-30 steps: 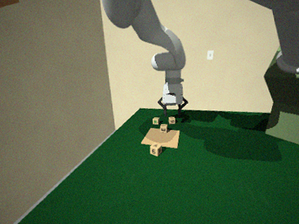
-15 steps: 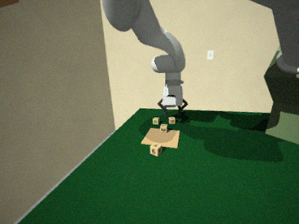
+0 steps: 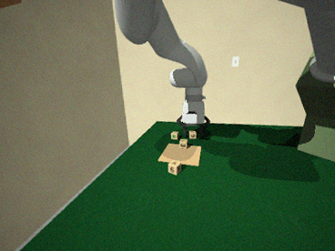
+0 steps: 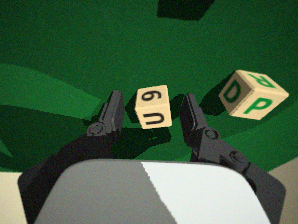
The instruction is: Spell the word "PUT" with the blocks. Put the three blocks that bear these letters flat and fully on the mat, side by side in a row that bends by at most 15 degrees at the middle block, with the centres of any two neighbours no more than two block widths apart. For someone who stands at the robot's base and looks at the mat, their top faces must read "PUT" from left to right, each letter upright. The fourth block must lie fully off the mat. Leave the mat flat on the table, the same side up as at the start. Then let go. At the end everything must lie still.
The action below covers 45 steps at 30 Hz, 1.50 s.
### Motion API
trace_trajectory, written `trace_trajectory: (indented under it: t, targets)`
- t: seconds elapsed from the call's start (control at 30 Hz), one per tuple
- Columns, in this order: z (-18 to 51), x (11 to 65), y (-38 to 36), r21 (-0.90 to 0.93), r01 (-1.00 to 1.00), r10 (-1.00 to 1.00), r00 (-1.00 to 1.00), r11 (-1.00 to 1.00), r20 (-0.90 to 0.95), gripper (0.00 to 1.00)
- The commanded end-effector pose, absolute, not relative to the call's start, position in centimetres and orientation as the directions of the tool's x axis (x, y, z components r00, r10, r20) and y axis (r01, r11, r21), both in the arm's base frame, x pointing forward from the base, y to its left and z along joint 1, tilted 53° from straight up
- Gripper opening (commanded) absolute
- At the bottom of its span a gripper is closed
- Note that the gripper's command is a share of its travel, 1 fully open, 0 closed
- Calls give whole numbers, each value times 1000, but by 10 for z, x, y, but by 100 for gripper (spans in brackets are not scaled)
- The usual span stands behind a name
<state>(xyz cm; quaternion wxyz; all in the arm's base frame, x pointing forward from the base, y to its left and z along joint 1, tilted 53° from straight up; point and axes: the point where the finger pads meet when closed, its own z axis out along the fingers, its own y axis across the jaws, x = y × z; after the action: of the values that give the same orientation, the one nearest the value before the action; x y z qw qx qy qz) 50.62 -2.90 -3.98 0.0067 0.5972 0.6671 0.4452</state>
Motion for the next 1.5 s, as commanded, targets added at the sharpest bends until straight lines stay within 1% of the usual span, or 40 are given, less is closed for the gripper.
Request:
trace_trajectory:
  t: [0.0,1.17,1.2,1.47]
  targets:
    - [-41,508,-29,603,790,804,-286,-111,522,69]
    - [-41,508,-29,603,790,804,-286,-111,522,69]
    - [-41,508,-29,603,790,804,-286,-111,522,47]
    - [-41,508,-29,603,790,804,-286,-111,522,47]
